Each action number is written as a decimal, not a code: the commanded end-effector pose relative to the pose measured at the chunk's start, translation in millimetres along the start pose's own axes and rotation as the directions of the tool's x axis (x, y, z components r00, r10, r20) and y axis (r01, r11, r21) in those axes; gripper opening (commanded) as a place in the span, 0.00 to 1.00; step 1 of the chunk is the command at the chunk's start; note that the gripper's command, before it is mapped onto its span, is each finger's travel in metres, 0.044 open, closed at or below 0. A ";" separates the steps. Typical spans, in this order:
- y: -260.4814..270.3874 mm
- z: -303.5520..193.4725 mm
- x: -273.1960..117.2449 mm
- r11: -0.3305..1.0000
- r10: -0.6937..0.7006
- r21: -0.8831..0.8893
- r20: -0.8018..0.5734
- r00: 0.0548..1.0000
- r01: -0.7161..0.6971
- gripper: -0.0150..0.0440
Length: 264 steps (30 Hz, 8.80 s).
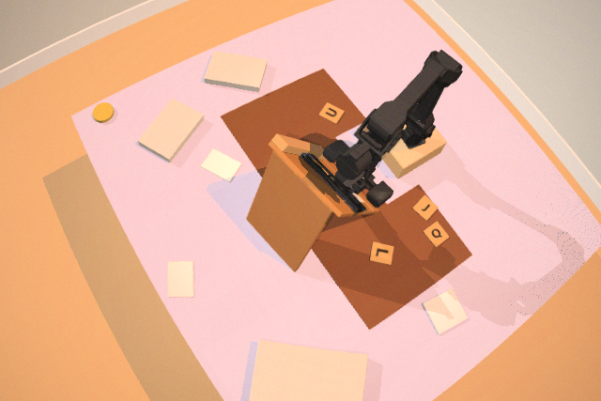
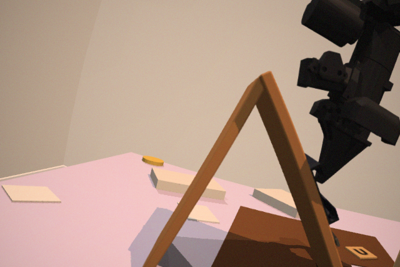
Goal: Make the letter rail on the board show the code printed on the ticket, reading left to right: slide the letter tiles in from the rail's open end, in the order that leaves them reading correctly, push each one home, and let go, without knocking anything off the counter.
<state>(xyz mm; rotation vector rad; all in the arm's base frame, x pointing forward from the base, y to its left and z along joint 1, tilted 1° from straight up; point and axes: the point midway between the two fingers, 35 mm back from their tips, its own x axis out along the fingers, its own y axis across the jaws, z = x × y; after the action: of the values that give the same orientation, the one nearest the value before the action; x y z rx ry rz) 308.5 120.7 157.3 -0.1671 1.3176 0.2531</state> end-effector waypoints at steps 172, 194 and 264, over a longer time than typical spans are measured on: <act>-270.1 -256.3 67.0 0.316 -0.024 0.921 -0.232 0.972 0.227 0.83; -275.2 -264.1 99.5 0.316 -0.024 0.921 -0.232 0.972 0.228 0.83; -273.8 -262.8 102.2 0.316 -0.024 0.921 -0.232 0.972 0.227 0.25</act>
<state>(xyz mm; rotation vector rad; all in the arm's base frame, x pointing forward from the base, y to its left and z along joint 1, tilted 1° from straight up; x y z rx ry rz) 162.7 -202.3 -14.4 0.7592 1.4244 -0.7416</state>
